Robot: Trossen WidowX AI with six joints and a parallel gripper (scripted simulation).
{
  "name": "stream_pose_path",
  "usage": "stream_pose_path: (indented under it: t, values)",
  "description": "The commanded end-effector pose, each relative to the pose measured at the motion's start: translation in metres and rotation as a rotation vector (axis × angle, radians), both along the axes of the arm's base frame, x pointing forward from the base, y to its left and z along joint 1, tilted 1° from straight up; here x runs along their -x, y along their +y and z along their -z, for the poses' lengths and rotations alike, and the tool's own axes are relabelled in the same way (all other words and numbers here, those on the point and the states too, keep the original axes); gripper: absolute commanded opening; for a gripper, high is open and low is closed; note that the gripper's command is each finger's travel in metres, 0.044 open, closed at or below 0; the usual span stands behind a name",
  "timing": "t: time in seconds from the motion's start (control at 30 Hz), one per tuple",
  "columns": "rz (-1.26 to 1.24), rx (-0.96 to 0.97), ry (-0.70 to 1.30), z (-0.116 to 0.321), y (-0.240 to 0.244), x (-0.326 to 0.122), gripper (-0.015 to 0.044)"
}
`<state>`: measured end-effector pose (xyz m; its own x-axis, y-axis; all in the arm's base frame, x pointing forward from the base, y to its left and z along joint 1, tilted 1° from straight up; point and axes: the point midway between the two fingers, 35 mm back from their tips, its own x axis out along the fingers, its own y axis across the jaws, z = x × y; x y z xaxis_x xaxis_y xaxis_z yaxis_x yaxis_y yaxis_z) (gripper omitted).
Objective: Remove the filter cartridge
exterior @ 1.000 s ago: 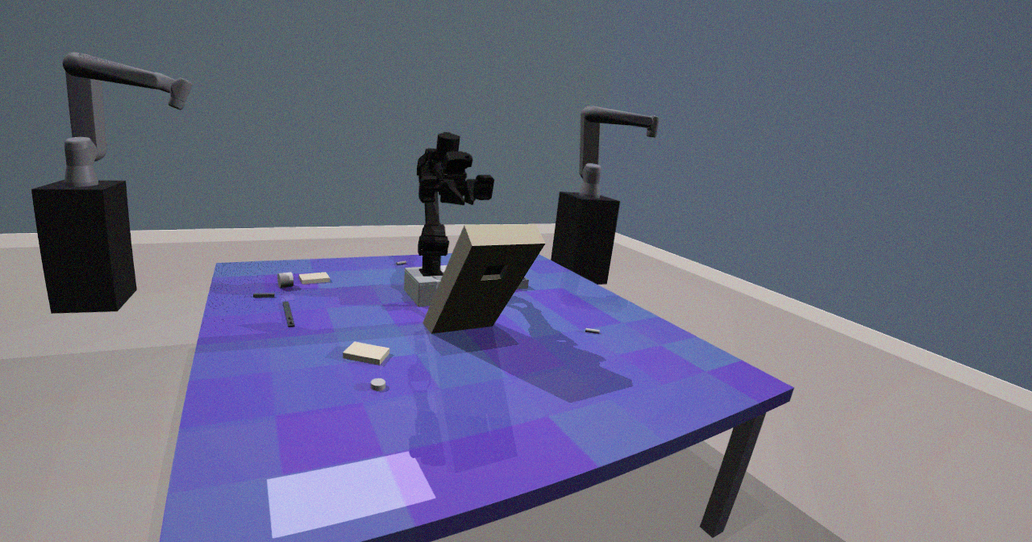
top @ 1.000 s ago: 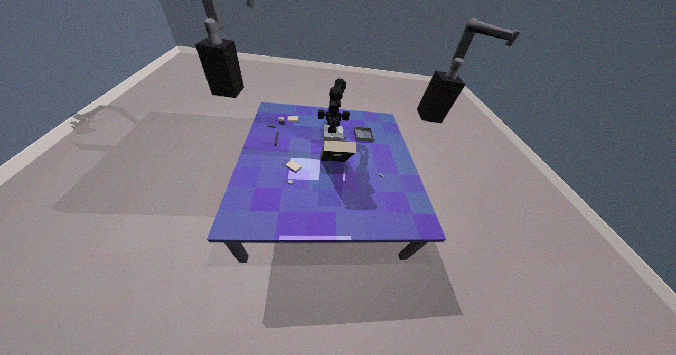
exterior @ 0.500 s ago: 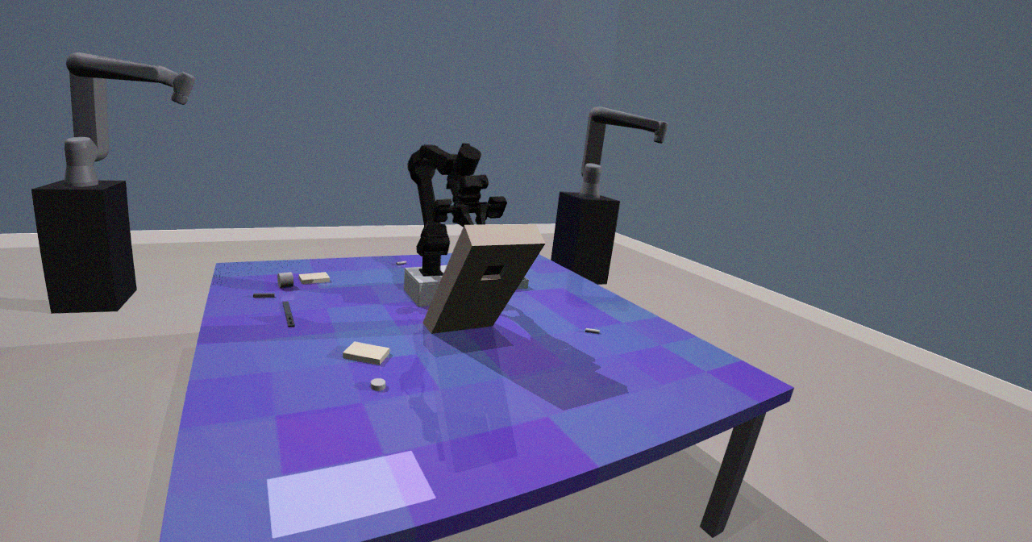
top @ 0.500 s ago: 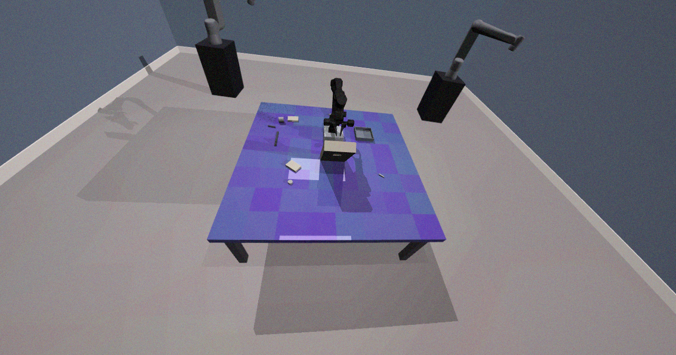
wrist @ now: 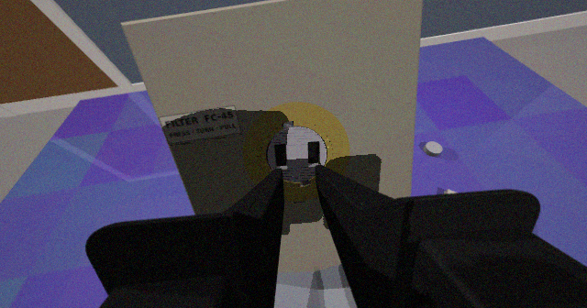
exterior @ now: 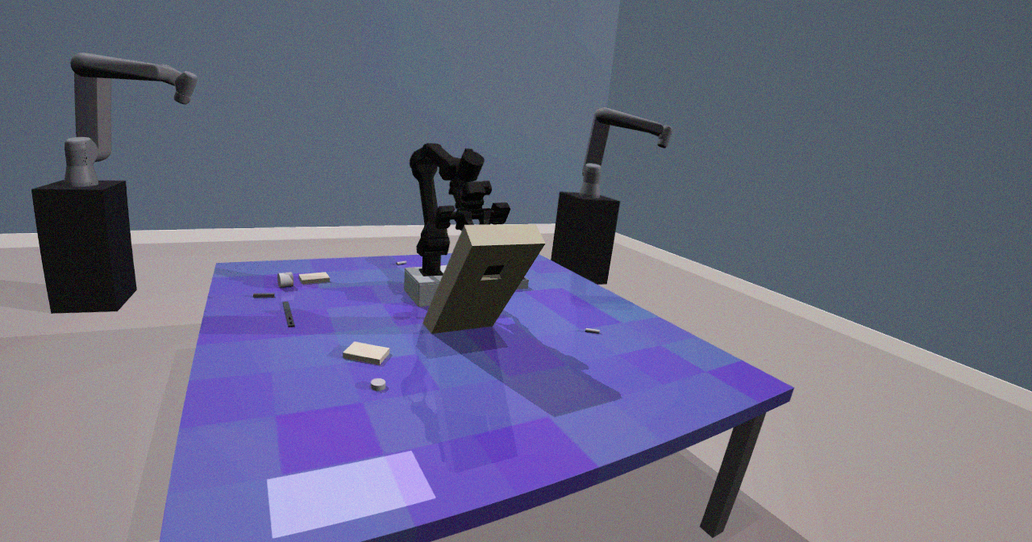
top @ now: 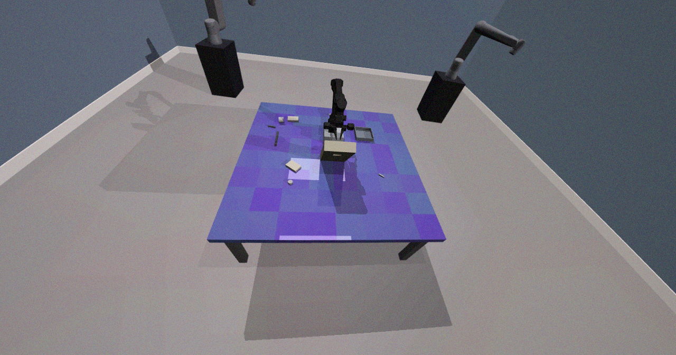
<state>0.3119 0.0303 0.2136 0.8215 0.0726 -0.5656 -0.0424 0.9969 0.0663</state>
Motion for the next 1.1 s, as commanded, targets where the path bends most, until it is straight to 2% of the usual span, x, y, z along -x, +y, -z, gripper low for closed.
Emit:
stream_pose_path:
  t: [0.0,1.07]
  values:
    - [0.004,0.0,0.003,0.005,0.0,-0.005,0.0093]
    - [0.004,0.0,0.001,0.021,0.001,-0.025,0.0093]
